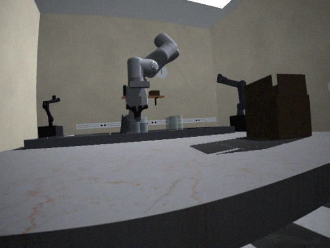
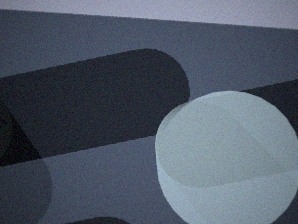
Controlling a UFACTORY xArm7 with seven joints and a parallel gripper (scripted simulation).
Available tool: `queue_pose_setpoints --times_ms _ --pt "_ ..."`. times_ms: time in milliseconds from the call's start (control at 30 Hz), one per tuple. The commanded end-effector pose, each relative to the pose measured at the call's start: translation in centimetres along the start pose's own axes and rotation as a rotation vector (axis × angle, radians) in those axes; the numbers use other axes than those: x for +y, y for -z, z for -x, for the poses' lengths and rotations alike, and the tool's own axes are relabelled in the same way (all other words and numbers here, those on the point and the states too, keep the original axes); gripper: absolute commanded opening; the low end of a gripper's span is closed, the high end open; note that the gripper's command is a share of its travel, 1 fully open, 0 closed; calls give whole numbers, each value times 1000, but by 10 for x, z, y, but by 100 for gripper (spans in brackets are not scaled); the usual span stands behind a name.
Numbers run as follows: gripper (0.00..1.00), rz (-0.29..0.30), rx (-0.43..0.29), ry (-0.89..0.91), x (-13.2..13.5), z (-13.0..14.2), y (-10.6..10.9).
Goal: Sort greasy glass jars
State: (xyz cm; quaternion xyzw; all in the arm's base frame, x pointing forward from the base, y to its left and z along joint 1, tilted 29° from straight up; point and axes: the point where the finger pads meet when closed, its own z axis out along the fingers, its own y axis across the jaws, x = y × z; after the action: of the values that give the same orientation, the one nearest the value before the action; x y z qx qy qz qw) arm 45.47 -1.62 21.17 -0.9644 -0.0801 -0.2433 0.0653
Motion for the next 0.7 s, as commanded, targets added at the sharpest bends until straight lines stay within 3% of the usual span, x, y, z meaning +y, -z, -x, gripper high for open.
queue_pose_setpoints --times_ms 0,667 --pt "0 1 3 -1 1 -2 2" --pt "0 1 3 -1 1 -4 3"
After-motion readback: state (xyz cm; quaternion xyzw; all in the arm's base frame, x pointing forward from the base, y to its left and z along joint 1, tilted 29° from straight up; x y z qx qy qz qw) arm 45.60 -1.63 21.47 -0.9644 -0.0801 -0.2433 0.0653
